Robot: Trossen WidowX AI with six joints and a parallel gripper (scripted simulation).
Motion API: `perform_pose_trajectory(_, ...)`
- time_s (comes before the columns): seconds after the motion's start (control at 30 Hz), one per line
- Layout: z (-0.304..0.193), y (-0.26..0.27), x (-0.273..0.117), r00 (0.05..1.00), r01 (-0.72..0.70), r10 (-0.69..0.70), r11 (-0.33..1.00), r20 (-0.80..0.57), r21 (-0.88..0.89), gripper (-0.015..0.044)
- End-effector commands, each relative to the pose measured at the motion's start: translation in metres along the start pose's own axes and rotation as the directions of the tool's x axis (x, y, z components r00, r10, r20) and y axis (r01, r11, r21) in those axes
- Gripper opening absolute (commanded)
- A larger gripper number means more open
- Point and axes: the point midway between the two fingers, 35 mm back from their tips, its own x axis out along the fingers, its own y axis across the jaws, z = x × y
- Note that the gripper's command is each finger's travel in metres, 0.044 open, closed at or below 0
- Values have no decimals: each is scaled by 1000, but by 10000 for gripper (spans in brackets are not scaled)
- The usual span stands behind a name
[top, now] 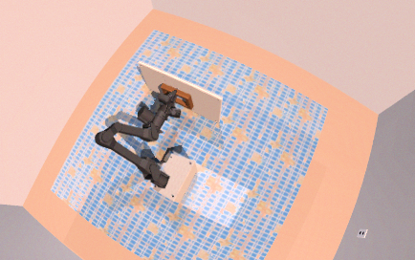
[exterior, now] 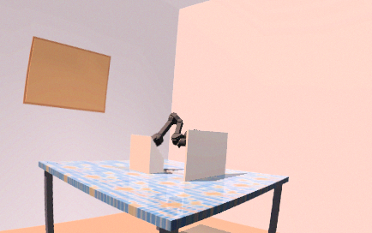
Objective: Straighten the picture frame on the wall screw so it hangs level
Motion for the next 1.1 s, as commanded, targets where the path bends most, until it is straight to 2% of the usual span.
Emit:
perform_pose_trajectory(0.0,0,0,0,1000,0,0,1000,0,24,0)
perform_pose_trajectory(0.47,0,-1,0,1000,0,0,996,0,92,0)
perform_pose_trajectory(0.8,0,0,0,1000,0,0,997,0,78,260)
perform_pose_trajectory(0.93,0,0,-1,1000,0,0,997,0,76,260)
perform_pose_trajectory(1.07,-7,2,-30,1000,1,-1,999,2,33,260)
